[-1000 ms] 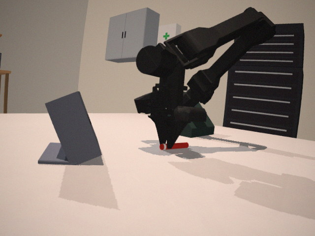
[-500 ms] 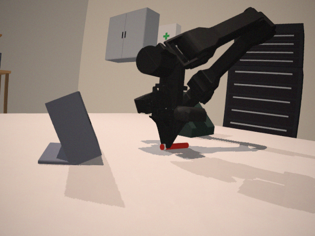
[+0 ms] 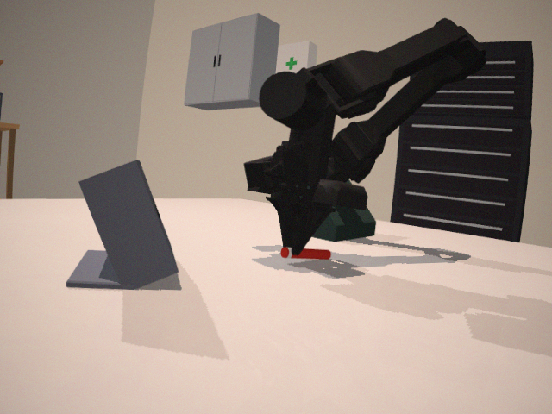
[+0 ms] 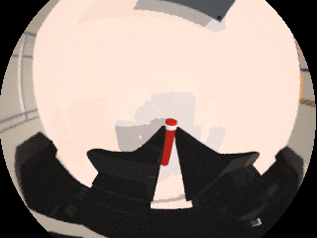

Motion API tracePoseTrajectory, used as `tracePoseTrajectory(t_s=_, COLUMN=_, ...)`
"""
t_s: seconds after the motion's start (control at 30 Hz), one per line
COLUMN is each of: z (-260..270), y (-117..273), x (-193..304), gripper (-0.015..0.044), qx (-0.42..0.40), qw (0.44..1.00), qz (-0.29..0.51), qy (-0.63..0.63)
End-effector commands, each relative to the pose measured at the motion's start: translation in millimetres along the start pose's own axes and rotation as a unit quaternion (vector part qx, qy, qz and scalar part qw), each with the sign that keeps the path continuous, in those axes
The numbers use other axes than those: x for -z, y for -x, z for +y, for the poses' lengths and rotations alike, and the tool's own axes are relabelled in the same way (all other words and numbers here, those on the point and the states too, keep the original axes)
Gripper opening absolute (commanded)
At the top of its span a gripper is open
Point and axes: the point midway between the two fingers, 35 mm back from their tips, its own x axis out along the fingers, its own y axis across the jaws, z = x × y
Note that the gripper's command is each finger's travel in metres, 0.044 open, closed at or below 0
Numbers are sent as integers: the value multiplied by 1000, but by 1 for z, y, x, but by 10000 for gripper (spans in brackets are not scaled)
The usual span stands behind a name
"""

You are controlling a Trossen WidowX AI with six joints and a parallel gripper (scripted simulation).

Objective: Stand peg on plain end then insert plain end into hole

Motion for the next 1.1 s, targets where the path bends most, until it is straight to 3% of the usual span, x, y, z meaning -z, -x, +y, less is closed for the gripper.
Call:
tracePoseTrajectory(t_s=0.0, z=0, y=3, x=2, gripper=51, qx=1, qw=1000, qz=-20, qy=-1)
tracePoseTrajectory(t_s=1.07, z=0, y=20, x=15, gripper=51, qx=1, qw=987, qz=-158, qy=-1)
